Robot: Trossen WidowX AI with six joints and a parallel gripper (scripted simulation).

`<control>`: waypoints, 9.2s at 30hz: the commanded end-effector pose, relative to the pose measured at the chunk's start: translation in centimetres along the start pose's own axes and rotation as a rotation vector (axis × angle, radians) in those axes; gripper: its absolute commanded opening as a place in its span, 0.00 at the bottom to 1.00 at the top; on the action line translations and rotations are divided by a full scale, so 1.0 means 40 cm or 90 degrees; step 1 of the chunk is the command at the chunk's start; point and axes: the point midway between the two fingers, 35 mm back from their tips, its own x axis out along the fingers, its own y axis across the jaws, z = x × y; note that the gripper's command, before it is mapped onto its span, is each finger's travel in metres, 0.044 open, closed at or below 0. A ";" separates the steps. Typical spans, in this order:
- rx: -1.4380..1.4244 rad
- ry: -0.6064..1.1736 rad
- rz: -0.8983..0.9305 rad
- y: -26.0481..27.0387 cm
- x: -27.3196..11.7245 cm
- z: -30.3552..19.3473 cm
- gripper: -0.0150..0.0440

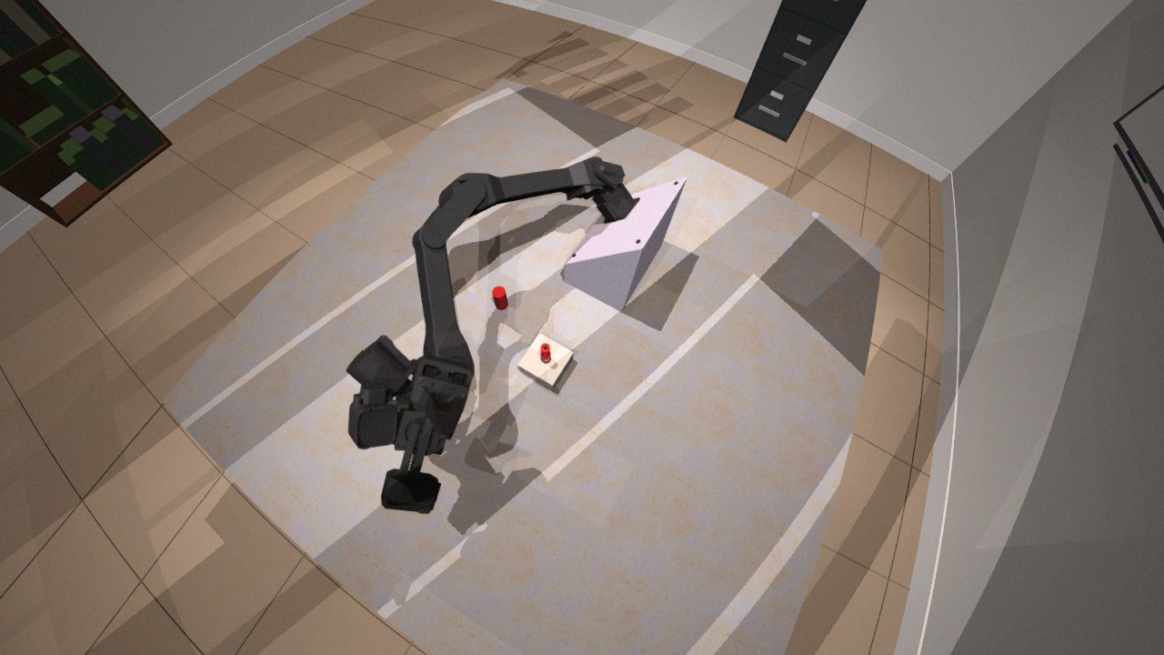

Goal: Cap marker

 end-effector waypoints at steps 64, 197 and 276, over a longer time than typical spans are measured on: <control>-0.302 1.521 -0.309 0.522 -0.789 -0.240 0.65; -0.304 1.512 -0.307 0.389 -0.470 -0.361 0.25; -0.300 1.514 -0.311 0.317 -0.532 -0.470 0.88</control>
